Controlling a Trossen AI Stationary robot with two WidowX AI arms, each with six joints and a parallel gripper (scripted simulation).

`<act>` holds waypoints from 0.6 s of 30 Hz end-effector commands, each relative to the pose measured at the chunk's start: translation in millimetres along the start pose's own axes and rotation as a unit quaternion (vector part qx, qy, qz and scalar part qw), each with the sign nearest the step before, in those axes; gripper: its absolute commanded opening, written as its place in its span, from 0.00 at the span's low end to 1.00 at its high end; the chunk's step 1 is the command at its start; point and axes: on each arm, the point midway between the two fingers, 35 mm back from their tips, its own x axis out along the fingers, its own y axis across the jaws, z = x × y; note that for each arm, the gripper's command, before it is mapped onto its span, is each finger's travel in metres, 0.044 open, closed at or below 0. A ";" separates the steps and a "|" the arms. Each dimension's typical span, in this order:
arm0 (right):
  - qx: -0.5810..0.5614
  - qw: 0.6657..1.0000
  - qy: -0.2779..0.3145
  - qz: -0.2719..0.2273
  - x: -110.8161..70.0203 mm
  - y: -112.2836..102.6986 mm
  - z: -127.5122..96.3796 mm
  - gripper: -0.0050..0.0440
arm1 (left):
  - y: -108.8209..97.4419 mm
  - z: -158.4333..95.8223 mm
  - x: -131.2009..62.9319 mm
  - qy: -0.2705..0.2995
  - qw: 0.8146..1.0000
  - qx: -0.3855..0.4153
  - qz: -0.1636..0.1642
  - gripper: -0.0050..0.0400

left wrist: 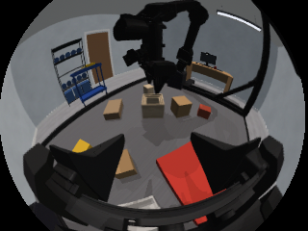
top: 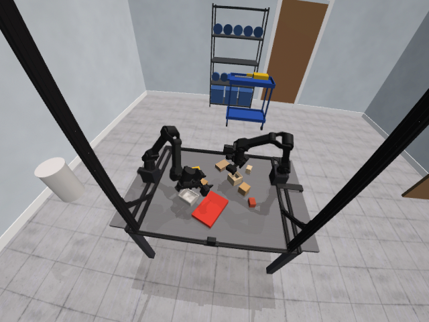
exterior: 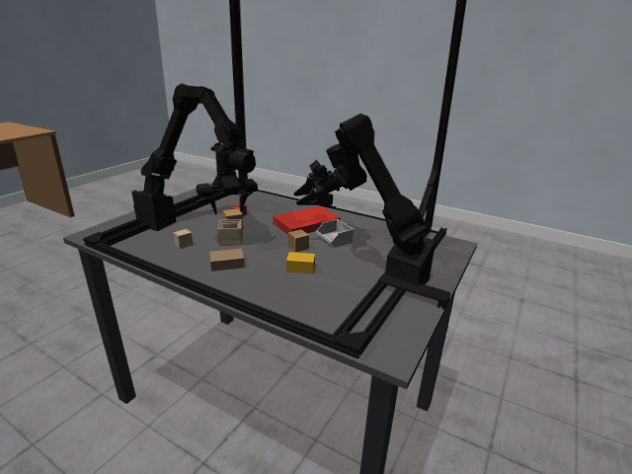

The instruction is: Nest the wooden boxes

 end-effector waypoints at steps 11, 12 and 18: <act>-0.330 0.944 -0.006 0.001 -18.7 1.1 0.1 0.92 | 0.6 -0.3 0.3 0.000 1.000 0.000 0.002 1.00; -0.335 0.942 -0.006 0.001 -18.9 1.1 0.1 0.92 | 0.6 -0.3 0.3 0.000 1.000 0.000 0.002 1.00; -0.335 0.942 -0.006 0.001 -18.9 1.1 0.1 0.92 | 0.6 -0.3 0.3 0.000 1.000 0.000 0.002 1.00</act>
